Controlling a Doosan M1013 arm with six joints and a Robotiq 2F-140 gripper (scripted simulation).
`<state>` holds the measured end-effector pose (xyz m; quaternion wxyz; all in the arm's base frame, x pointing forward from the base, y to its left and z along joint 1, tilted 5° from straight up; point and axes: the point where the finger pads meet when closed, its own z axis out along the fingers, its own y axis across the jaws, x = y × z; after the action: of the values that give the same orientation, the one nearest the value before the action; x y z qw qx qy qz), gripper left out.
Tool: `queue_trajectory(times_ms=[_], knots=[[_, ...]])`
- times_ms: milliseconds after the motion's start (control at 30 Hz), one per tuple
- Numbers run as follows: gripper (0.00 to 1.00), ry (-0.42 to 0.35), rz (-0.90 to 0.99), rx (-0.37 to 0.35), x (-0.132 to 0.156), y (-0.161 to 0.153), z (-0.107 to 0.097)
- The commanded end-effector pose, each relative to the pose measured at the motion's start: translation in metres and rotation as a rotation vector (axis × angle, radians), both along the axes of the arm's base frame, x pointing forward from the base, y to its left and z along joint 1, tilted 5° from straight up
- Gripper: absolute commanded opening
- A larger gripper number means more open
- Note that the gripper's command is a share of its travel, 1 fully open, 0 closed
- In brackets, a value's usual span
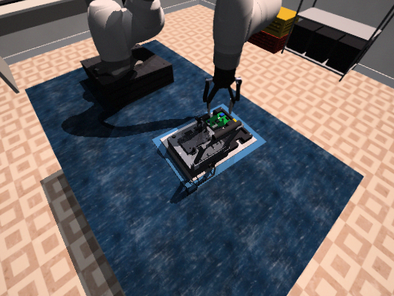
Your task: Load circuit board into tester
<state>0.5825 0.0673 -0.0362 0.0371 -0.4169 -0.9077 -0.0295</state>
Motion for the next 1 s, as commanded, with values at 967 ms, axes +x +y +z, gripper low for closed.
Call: queue_trajectory(times_ms=[967], knots=[[0.58, 0.079, -0.986, -0.056, 0.0, 0.0001, 0.0001]])
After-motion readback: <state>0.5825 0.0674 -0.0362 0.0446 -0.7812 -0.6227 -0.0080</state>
